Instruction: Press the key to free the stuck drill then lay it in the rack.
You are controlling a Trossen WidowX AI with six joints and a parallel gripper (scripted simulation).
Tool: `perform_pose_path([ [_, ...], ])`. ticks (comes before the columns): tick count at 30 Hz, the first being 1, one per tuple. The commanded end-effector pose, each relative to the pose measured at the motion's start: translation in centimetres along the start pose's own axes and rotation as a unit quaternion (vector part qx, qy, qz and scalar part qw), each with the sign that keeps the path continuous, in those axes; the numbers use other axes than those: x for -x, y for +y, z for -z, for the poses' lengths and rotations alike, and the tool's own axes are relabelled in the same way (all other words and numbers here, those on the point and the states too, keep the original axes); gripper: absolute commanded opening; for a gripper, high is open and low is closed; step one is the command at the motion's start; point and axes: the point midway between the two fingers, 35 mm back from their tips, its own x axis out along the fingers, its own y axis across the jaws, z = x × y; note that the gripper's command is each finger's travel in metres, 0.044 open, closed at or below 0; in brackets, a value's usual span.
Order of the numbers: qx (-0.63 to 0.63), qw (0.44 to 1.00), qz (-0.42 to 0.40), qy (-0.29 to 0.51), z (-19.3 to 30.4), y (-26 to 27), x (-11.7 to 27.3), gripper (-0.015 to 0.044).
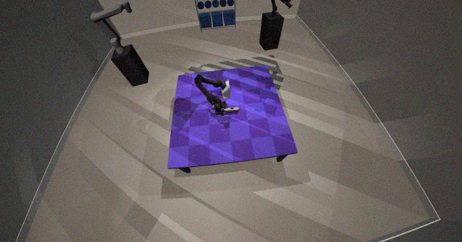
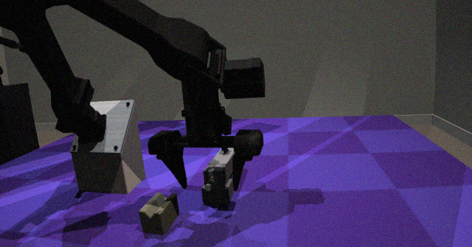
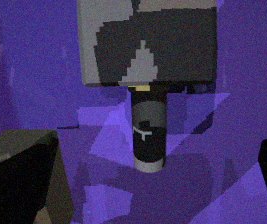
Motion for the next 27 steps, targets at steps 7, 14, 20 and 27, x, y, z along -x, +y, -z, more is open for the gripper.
perform_pose_path([
  [7, 0.003, 1.0, -0.003, 0.003, -0.4, 0.2, -1.7, 0.044],
  [14, 0.003, 1.0, -0.003, 0.003, -0.6, 0.3, -2.8, 0.044],
  [20, 0.0, 1.0, -0.001, 0.001, -0.7, 0.1, -2.8, 0.0414],
  [27, 0.0, 1.0, -0.001, 0.001, -0.7, 0.1, -2.8, 0.023],
])
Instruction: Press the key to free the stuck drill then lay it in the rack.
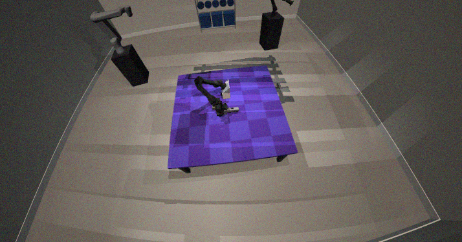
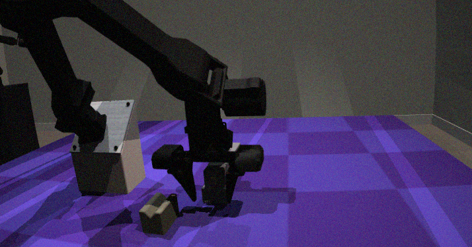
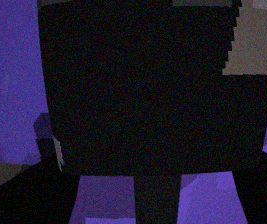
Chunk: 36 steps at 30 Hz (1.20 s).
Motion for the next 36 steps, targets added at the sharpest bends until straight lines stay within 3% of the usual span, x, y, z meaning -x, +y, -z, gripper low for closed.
perform_pose_path([
  [1, 0.0, 1.0, 0.0, 0.0, 0.0, 0.0, 0.0, 0.0204],
  [8, 0.0, 1.0, 0.0, 0.0, 0.0, 0.0, 0.0, 0.002],
  [11, 0.0, 1.0, 0.0, 0.0, 0.0, 0.0, 0.0, 0.0],
  [36, 0.002, 1.0, -0.002, 0.003, 2.4, 0.1, 0.1, 0.0],
])
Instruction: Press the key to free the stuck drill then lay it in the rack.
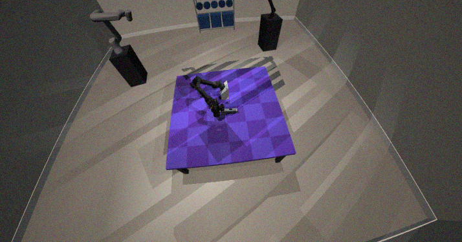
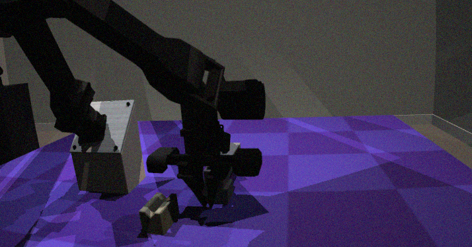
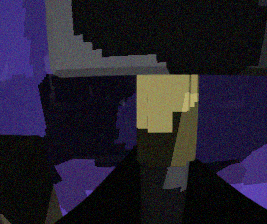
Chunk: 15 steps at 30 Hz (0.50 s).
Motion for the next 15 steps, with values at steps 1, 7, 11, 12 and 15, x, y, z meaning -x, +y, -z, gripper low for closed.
perform_pose_path([
  [1, 0.0, 1.0, 0.001, 0.002, 0.8, 0.0, 0.1, 0.0],
  [7, 0.0, 1.0, 0.001, 0.002, 1.7, -0.1, 0.2, 0.0],
  [11, 0.0, 1.0, 0.001, 0.002, 2.4, -0.1, 0.2, 0.0],
  [12, 0.0, 1.0, 0.001, 0.002, 2.4, -0.1, 0.2, 0.0],
  [15, 0.0, 1.0, 0.0, 0.002, 2.2, 0.0, 0.1, 0.0026],
])
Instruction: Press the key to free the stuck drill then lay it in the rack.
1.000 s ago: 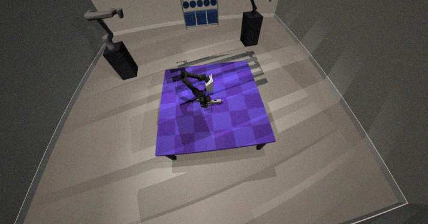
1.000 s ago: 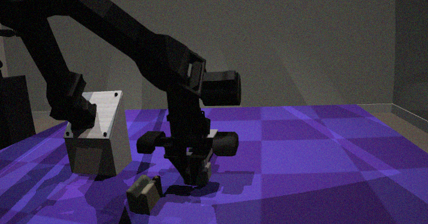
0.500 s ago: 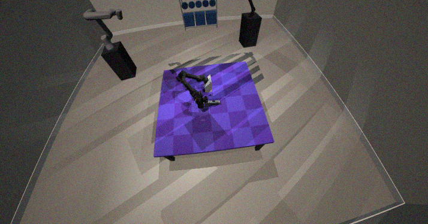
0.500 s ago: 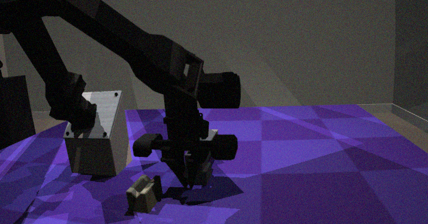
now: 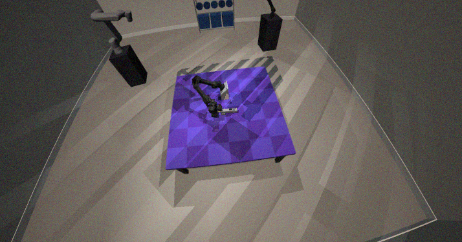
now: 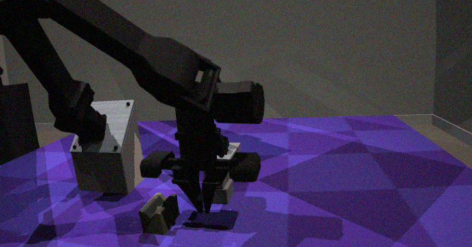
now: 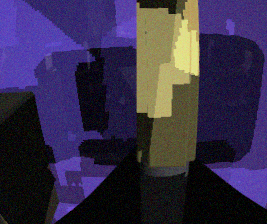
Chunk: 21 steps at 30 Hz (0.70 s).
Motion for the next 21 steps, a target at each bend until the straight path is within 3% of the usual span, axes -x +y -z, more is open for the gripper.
perform_pose_path([
  [1, 0.0, 1.0, 0.0, 0.0, -0.09, 0.0, 0.0, 0.0052],
  [16, 0.0, 1.0, 0.001, 0.0, -0.45, -0.01, -0.15, 0.044],
  [21, 0.0, 1.0, 0.001, 0.0, -0.69, -0.02, -0.25, 0.044],
])
